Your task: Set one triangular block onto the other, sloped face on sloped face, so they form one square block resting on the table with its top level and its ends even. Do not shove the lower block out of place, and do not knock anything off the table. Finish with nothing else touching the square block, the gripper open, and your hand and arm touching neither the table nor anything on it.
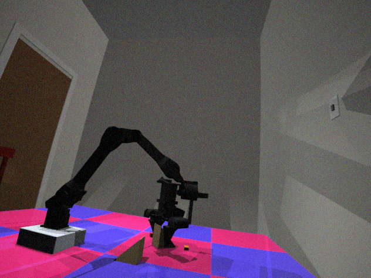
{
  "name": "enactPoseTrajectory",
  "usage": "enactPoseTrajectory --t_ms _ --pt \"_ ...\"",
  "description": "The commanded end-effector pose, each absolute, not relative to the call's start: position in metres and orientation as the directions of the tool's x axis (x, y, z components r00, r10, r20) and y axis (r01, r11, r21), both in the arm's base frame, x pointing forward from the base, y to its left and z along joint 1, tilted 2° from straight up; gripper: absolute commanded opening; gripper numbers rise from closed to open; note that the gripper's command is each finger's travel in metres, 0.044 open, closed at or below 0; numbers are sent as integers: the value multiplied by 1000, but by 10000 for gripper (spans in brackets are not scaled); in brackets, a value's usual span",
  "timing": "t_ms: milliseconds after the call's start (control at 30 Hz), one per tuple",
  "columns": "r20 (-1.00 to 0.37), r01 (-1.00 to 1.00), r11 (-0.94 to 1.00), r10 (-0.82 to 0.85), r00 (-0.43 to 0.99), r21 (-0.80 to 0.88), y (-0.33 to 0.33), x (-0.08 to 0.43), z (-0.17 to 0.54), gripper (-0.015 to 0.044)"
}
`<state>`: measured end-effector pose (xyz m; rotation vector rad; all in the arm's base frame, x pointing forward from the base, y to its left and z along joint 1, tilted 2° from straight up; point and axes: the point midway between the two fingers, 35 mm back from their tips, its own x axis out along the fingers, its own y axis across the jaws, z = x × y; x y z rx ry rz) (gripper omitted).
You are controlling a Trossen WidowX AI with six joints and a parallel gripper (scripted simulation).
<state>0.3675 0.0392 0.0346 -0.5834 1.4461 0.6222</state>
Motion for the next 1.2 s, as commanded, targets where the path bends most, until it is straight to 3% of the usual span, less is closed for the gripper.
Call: enactPoseTrajectory --t_ms 0,567,1000,1167 --pt "-999 -783 622 32 32 -5 39 368 35 0" --pt "-999 -975 220 33 35 -27 39 368 35 0" --pt "-999 -989 -143 35 38 -43 39 367 35 0" --pt "-999 -986 -164 35 38 -43 39 367 35 0"
